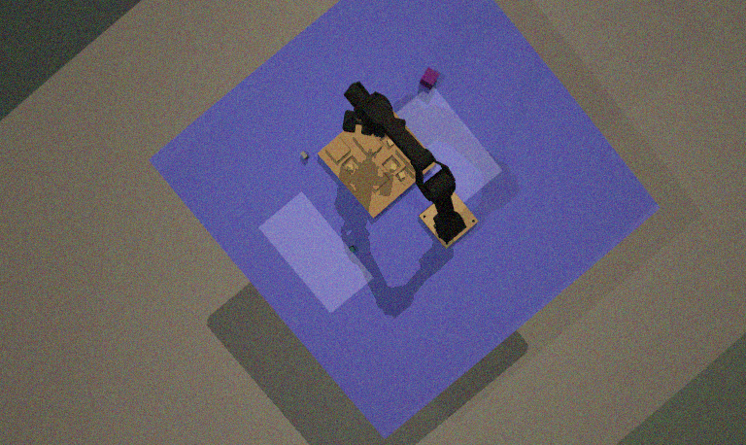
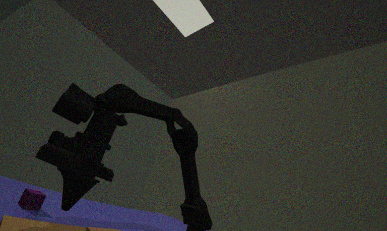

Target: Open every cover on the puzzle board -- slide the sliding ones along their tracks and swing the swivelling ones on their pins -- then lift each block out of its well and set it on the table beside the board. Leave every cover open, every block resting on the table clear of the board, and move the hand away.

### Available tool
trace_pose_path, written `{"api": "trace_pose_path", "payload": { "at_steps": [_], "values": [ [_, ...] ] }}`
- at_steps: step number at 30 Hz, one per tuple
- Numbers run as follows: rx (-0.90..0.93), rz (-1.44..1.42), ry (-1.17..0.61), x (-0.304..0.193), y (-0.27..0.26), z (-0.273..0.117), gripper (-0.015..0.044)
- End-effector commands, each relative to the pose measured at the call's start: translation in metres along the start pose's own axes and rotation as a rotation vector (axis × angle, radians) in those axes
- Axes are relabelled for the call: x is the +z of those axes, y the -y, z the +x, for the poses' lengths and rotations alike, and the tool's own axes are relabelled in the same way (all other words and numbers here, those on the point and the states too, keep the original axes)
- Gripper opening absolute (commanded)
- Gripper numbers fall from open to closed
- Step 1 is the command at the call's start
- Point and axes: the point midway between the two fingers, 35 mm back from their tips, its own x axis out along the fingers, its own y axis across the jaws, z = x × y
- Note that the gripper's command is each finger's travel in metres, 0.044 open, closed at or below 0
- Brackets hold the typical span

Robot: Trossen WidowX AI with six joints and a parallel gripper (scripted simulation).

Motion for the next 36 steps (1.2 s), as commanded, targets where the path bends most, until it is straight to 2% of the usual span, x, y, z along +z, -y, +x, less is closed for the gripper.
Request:
{"api": "trace_pose_path", "payload": {
  "at_steps": [1, 3, 25, 28, 35, 36],
  "values": [
    [-0.001, -0.773, -0.003, -0.025, 0.022, -0.008, 0.0],
    [-0.001, -0.967, -0.004, -0.031, 0.029, -0.01, 0.0],
    [0.004, -2.183, -0.008, -0.07, 0.069, -0.012, 0.0],
    [0.003, -2.037, -0.008, -0.073, 0.072, -0.011, 0.0],
    [0.0, -1.349, -0.009, -0.085, 0.082, -0.01, 0.0],
    [0.0, -1.365, -0.009, -0.085, 0.082, -0.01, 0.0]
  ]
}}
